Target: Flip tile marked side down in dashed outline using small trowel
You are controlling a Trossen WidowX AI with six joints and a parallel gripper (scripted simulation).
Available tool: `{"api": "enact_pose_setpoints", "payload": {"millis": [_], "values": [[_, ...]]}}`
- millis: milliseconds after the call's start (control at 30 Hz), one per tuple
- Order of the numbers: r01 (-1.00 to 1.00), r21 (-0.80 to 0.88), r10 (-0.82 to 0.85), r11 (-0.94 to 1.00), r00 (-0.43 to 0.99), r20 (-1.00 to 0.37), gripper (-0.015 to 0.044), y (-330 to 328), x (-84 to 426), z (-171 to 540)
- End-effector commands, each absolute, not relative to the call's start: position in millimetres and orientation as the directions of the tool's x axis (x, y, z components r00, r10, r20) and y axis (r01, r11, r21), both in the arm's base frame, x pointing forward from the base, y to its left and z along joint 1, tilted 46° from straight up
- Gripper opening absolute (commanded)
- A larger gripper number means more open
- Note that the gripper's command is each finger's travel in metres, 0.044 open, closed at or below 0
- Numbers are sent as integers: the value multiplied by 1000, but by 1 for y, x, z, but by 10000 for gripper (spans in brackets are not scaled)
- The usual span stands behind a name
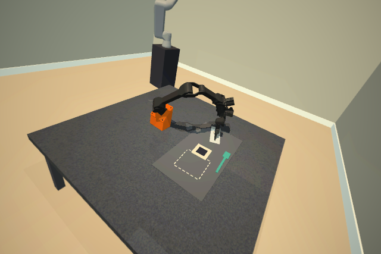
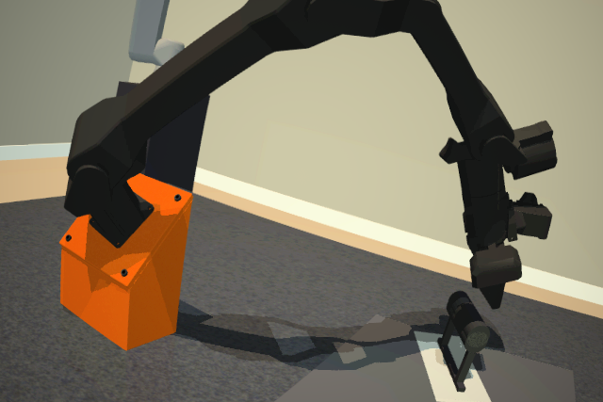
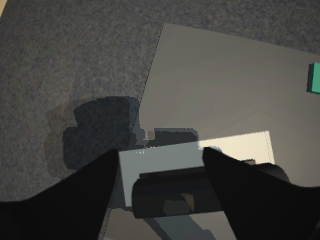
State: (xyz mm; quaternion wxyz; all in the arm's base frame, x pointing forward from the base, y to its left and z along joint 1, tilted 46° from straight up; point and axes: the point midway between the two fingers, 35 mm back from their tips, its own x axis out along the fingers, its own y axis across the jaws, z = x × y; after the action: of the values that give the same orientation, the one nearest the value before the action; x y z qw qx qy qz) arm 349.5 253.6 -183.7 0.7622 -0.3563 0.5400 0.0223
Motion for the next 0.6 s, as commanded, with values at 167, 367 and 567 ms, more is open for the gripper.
{"api": "enact_pose_setpoints", "payload": {"millis": [167, 367, 567], "values": [[-568, -545, -309, 617, 461, -832, 300, 252, 350, -182], [-680, -568, -270, 463, 502, -822, 300, 249, 349, -180], [-761, -584, -231, 282, 537, -811, 300, 248, 344, -180]]}}
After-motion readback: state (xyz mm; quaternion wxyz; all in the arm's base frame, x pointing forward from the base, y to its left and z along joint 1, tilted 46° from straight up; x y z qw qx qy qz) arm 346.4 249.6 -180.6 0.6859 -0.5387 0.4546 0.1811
